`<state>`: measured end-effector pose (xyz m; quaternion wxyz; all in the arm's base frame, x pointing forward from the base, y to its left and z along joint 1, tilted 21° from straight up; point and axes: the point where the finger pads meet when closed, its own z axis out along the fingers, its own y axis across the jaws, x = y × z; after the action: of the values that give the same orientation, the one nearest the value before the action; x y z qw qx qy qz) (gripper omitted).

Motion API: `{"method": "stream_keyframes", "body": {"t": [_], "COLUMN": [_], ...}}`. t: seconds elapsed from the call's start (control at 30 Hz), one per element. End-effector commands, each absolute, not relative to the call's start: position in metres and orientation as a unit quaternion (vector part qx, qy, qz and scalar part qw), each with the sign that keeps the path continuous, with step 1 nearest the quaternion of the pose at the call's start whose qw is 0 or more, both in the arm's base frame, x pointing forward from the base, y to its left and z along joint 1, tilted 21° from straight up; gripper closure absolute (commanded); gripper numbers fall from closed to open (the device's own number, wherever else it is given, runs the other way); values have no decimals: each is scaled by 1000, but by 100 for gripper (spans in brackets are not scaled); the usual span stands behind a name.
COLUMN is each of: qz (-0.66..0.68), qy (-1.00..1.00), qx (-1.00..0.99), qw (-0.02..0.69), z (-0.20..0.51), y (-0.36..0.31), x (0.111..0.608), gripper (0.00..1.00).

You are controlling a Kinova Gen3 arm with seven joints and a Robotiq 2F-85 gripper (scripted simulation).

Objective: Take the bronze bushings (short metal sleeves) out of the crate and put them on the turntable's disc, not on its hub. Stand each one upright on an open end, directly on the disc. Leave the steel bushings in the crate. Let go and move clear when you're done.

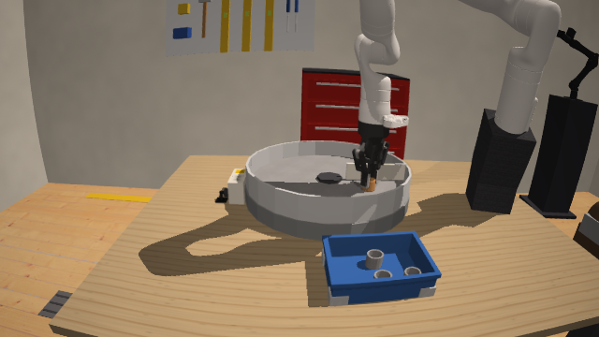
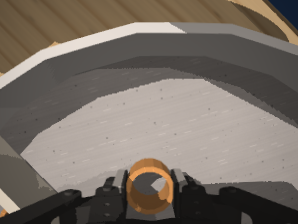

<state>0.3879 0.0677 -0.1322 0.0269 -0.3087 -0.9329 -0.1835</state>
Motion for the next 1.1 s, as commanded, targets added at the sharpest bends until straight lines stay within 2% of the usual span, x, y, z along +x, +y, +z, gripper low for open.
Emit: {"method": "stream_keyframes", "body": {"t": [0.0, 0.17, 0.2, 1.07], "qz": [-184, -184, -184, -184], "qy": [-933, -933, -933, -933], "qx": [-309, -309, -309, -309], "qw": [26, 26, 26, 26], "z": [-132, -132, -132, -132], "y": [67, 67, 67, 67], "x": [388, 388, 388, 388], "gripper": [100, 100, 60, 60]}}
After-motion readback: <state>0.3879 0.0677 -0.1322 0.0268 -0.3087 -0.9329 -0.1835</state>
